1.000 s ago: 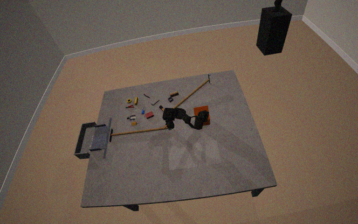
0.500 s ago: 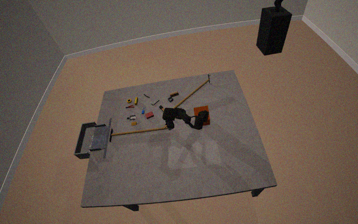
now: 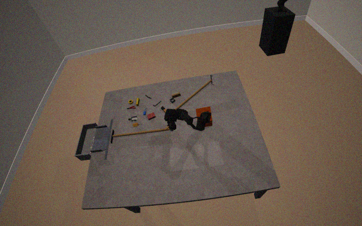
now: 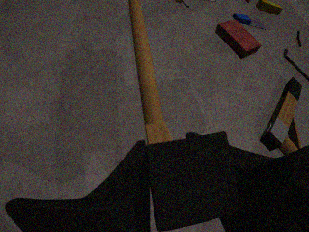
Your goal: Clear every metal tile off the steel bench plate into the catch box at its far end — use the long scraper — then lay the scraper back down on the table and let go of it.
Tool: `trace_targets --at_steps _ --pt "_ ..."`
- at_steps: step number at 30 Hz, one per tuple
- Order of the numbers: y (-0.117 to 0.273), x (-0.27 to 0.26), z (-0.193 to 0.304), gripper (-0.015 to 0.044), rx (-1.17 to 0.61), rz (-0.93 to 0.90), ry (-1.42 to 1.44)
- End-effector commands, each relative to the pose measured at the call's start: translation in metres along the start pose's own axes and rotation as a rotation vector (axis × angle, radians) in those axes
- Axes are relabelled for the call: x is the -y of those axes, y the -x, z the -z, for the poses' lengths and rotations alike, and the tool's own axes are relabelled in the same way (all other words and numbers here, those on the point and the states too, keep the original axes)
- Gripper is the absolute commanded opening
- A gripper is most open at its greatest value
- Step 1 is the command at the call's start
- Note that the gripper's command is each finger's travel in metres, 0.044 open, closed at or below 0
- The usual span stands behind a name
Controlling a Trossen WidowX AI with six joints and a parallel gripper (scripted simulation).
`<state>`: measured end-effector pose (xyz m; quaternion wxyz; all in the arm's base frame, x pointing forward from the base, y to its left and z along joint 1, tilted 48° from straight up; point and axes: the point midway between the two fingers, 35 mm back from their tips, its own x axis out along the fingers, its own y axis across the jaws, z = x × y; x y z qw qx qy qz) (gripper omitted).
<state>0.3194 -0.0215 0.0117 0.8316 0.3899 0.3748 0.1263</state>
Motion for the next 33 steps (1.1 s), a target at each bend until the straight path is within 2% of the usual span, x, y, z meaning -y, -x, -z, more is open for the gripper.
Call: trace_targets --at_steps 1,33 --pt "0.0 0.0 0.0 0.0 0.0 0.0 0.0" --pt "0.0022 -0.0023 0.0026 0.0 -0.01 -0.003 0.008"
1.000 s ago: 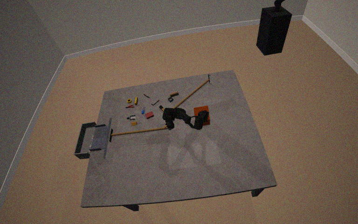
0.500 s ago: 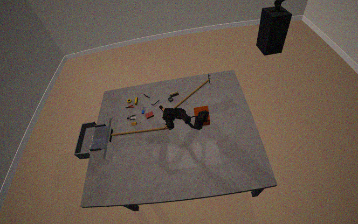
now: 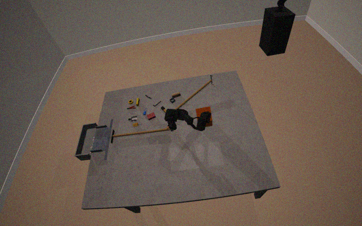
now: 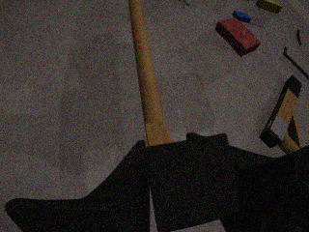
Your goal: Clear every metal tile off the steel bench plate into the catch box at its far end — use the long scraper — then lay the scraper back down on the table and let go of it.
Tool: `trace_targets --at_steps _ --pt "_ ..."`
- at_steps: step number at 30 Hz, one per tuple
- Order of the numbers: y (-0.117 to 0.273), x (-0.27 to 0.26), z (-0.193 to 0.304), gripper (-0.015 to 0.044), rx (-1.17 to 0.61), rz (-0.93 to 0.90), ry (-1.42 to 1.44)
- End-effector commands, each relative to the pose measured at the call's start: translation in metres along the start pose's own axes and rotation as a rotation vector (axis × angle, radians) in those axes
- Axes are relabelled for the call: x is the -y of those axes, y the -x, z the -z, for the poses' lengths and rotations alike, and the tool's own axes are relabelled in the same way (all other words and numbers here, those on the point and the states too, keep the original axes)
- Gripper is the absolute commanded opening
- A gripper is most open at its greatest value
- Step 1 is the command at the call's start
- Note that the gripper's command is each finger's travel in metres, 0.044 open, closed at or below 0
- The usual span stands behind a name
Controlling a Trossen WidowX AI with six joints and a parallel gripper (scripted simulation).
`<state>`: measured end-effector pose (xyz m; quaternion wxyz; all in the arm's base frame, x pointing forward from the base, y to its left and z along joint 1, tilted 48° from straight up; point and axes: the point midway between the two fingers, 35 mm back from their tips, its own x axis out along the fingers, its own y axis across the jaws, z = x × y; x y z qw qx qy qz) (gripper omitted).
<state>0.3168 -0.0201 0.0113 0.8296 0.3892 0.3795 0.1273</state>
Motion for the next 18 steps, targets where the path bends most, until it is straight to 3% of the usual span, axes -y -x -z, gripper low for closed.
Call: trace_targets --at_steps 1,17,18 --pt "0.0013 -0.0019 -0.0002 0.0 0.0 -0.005 0.009" --pt "-0.0002 0.0058 0.0011 0.0 0.001 -0.005 0.009" --pt "-0.0002 0.0035 0.0013 0.0026 -0.002 -0.004 0.007"
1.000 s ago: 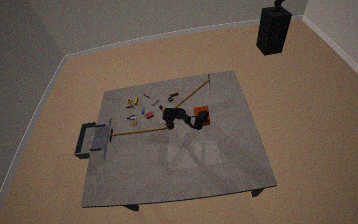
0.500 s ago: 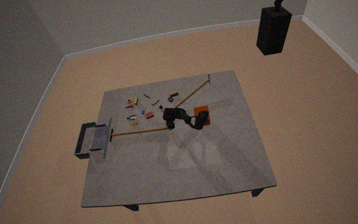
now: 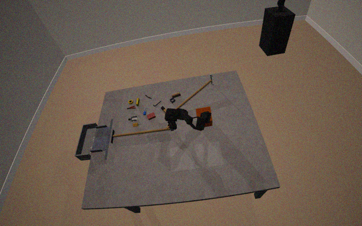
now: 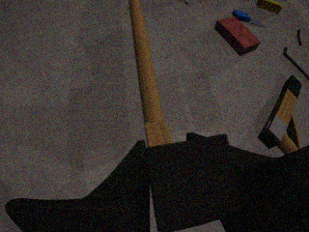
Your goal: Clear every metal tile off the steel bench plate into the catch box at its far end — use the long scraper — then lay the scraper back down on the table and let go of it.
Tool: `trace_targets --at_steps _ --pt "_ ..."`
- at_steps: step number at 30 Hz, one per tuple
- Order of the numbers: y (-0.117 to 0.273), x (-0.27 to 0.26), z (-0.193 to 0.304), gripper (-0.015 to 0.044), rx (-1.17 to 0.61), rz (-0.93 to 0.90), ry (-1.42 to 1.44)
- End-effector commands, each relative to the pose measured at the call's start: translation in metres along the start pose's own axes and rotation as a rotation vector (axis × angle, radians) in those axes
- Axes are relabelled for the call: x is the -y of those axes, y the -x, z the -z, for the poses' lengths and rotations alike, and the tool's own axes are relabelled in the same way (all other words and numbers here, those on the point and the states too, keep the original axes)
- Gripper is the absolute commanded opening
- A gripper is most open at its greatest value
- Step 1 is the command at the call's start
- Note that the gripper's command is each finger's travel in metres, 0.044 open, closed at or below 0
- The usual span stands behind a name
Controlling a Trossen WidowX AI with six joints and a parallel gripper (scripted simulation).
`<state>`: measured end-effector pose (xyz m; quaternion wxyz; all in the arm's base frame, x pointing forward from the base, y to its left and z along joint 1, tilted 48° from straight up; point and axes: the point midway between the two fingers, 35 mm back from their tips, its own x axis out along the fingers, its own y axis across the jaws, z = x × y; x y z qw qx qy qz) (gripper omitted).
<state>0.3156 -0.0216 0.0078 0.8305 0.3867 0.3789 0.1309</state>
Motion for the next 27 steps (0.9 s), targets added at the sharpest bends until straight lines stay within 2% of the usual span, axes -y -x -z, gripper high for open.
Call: trace_targets --at_steps 1,16,27 --pt "0.0 0.0 0.0 0.0053 0.0 0.0 -0.001" --pt "0.001 0.0 -0.001 0.044 -0.001 0.002 0.0" --pt "0.022 0.011 -0.015 0.044 -0.016 0.025 0.007"
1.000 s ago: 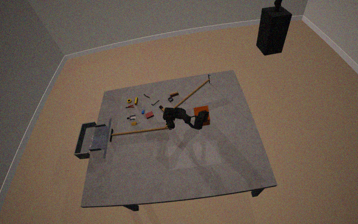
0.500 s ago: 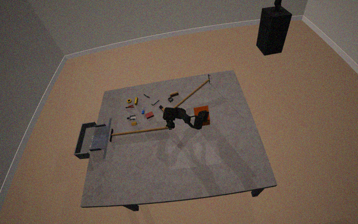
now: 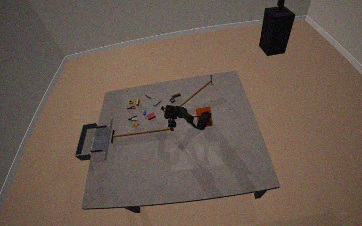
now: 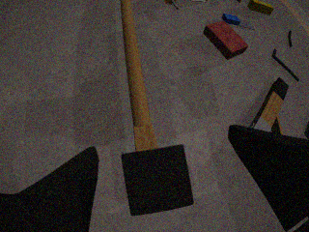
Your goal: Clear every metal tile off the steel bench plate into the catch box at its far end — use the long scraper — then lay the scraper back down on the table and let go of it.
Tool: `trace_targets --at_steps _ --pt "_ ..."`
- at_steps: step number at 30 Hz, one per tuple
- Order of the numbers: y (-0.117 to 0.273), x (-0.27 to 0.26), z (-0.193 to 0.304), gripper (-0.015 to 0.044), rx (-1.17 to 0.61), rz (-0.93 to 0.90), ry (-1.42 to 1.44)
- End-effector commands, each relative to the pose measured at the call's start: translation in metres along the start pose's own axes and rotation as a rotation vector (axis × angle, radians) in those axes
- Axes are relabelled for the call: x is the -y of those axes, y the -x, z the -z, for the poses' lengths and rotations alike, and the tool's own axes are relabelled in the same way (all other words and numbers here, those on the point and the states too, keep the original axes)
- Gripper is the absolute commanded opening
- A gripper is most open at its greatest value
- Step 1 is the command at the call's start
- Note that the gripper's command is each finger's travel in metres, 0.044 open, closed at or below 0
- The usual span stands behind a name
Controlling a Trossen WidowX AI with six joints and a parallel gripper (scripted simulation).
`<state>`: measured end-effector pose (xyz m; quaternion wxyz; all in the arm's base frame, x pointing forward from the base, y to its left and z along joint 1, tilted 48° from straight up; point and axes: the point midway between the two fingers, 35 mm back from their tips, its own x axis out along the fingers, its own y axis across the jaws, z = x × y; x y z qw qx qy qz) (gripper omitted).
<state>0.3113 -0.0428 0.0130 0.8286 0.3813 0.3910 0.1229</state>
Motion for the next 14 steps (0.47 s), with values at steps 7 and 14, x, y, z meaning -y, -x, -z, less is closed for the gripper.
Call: trace_targets --at_steps 7,14 --pt "0.02 0.005 -0.012 0.044 -0.007 0.007 0.011" --pt "0.037 0.007 -0.018 0.044 -0.012 0.011 0.011"
